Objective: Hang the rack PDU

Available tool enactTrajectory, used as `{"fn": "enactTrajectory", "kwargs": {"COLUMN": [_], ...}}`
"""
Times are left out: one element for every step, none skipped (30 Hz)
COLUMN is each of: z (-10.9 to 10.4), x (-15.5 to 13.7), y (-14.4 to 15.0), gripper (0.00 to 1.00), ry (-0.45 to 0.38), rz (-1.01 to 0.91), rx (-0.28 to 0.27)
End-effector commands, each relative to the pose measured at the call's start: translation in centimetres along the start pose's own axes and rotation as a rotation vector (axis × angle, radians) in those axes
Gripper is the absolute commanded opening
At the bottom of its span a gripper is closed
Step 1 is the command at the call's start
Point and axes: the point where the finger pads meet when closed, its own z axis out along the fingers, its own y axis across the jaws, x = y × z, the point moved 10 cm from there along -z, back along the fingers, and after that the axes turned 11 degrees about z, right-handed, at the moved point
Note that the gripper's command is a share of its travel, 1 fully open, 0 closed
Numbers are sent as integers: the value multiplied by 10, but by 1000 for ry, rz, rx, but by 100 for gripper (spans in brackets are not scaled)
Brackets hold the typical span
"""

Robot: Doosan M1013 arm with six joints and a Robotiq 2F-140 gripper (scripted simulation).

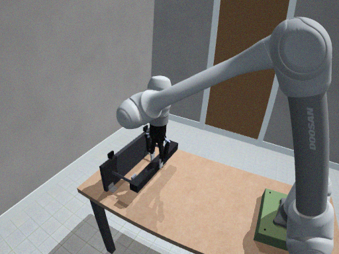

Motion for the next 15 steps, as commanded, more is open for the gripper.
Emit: {"fn": "enactTrajectory", "kwargs": {"z": [0,0,0,0,0,0,0,0,0,0,0,0,0,0,0], "x": [0,1,1,1,1,1,1,1,1,1,1,2,2,2,2], "y": [2,3,3,4,5,5,6,7,7,7,8,8,8,8,8], "gripper": [0,0,0,0,0,0,0,0,0,0,0,0,0,0,0], "ry": [0,0,0,0,0,0,0,0,0,0,0,0,0,0,0], "rz": [0,0,0,0,0,0,0,0,0,0,0,0,0,0,0], "rx": [0,0,0,0,0,0,0,0,0,0,0,0,0,0,0]}}
